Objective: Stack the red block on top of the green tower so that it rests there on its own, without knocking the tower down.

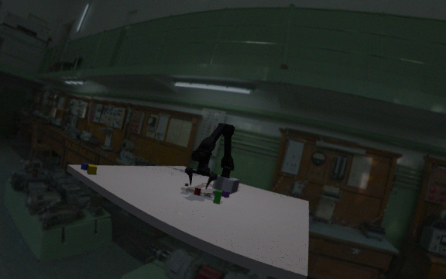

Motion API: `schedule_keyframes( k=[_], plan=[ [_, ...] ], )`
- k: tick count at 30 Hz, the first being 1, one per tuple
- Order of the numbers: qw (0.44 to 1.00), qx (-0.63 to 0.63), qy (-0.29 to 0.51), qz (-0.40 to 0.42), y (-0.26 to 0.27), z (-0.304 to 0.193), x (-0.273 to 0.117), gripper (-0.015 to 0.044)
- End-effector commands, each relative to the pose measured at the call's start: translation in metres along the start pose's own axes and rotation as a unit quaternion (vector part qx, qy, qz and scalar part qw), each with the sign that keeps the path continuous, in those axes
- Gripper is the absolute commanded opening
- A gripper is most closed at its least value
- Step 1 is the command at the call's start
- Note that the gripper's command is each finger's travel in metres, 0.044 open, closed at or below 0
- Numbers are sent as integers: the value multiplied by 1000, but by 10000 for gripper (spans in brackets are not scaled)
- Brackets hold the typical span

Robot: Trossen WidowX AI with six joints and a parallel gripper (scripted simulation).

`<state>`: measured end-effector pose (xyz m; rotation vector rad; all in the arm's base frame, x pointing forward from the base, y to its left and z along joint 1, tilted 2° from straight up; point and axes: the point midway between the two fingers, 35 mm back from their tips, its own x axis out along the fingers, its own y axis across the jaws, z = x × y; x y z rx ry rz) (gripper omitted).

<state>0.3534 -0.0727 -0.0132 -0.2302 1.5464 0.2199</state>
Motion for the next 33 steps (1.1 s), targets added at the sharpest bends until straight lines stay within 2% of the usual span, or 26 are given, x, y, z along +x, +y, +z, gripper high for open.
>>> schedule_keyframes(
  k=[1, 19, 33],
  plan=[
    [1000, 2, 1, 4, 2, -1, 8, 440],
    [1000, 2, 1, 4, 2, -1, 37, 440],
    [1000, 2, 1, 4, 2, -2, 38, 440]
  ],
)
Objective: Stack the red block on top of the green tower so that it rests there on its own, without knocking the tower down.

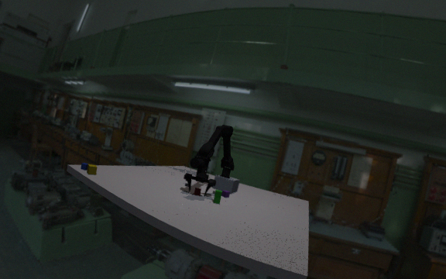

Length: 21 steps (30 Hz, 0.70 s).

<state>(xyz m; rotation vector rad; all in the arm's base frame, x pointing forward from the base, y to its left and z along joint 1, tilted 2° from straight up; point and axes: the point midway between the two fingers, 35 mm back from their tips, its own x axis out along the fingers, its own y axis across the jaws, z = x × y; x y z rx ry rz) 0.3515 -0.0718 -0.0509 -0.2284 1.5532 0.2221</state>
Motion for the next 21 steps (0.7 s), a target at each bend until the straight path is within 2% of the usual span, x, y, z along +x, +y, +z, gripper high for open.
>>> schedule_keyframes(
  k=[1, 12, 19, 21],
  plan=[
    [1000, 2, -2, 2, 1, 1, 0, 440],
    [1000, 2, -2, 2, 1, 1, 0, 151],
    [1000, 2, -2, 2, 1, 1, 0, 105],
    [1000, 2, -2, 2, 1, 1, -3, 52]
  ],
)
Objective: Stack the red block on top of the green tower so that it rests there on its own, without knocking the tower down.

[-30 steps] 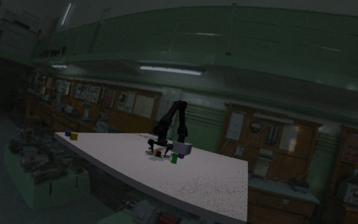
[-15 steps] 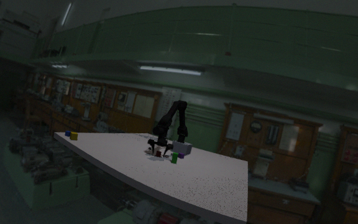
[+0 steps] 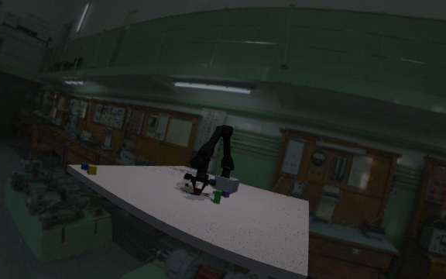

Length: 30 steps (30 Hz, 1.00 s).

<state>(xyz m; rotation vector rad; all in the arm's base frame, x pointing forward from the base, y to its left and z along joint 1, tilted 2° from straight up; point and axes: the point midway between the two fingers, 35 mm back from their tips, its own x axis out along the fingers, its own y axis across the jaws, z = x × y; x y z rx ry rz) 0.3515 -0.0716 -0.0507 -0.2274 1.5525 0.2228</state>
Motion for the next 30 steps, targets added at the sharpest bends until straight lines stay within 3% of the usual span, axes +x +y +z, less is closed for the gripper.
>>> schedule_keyframes(
  k=[1, 2, 25, 30],
  plan=[
    [1000, 2, -1, 2, 0, 1, -6, 26],
    [1000, 2, -1, 2, 0, 1, -10, 0],
    [1000, 2, -2, 2, -1, 0, -115, 0],
    [1000, 2, -2, 2, -1, 0, -119, 0]
  ],
)
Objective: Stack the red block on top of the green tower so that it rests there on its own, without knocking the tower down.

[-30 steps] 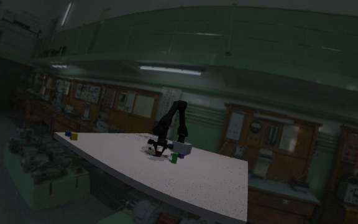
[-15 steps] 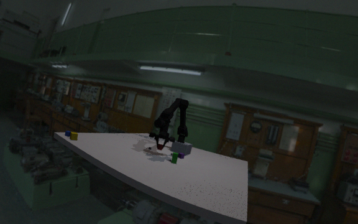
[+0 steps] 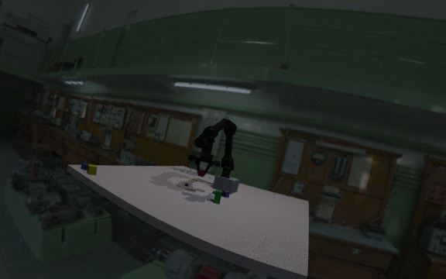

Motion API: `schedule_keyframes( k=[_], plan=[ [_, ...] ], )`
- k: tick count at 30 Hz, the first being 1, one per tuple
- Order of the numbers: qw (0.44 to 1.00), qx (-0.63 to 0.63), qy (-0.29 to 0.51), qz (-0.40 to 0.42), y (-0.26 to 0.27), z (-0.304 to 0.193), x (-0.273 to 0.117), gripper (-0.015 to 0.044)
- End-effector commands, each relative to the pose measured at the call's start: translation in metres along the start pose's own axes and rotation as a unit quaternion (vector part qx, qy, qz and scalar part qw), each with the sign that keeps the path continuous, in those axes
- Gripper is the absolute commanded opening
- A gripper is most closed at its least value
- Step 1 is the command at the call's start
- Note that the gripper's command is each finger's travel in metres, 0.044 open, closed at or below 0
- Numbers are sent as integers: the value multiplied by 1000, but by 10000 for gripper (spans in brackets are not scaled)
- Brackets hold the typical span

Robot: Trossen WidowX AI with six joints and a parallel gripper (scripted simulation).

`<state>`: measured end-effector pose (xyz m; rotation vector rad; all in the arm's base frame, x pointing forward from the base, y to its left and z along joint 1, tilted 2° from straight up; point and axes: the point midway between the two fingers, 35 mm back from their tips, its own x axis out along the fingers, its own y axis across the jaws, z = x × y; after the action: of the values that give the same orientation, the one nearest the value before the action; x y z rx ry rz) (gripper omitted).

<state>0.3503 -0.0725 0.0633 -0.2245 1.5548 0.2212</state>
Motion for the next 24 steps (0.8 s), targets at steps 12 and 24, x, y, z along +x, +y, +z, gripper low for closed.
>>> schedule_keyframes(
  k=[12, 24],
  plan=[
    [1000, -4, -6, 3, 29, 27, -6, 0],
    [1000, -3, -8, 6, 95, 70, -8, 0]
  ],
)
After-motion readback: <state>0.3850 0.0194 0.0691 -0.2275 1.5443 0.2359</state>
